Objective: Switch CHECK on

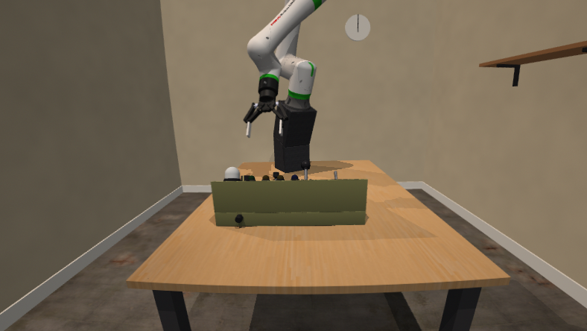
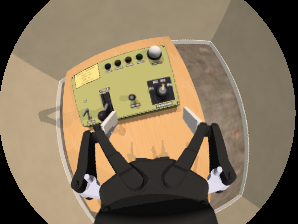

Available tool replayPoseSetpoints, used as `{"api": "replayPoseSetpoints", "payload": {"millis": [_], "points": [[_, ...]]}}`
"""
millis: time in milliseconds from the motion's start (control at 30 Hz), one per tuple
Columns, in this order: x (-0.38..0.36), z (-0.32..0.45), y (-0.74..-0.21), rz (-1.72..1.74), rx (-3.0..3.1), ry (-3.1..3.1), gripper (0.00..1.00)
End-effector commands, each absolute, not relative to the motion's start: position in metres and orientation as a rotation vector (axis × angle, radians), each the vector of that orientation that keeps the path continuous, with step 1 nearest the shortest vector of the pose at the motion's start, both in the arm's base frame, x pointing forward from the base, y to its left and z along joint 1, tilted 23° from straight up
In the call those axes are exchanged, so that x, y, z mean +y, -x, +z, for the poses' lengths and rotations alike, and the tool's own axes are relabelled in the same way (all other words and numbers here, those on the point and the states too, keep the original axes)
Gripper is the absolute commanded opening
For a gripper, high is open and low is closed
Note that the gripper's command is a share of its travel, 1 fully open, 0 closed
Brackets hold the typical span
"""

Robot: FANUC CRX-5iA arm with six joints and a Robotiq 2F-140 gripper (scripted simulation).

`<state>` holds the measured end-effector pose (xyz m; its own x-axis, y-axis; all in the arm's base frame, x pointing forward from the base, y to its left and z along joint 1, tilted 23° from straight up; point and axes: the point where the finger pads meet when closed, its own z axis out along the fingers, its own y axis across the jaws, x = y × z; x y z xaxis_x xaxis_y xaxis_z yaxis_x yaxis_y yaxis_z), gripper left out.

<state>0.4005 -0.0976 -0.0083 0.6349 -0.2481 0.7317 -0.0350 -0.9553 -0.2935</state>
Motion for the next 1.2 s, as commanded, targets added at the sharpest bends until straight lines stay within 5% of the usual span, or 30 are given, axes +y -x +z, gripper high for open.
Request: {"api": "replayPoseSetpoints", "payload": {"millis": [0, 1167], "points": [[-0.099, -0.003, -0.396, -1.221, 0.231, 2.606, 1.00], [-0.101, 0.019, -0.383, -1.203, 0.209, 2.596, 1.00]]}}
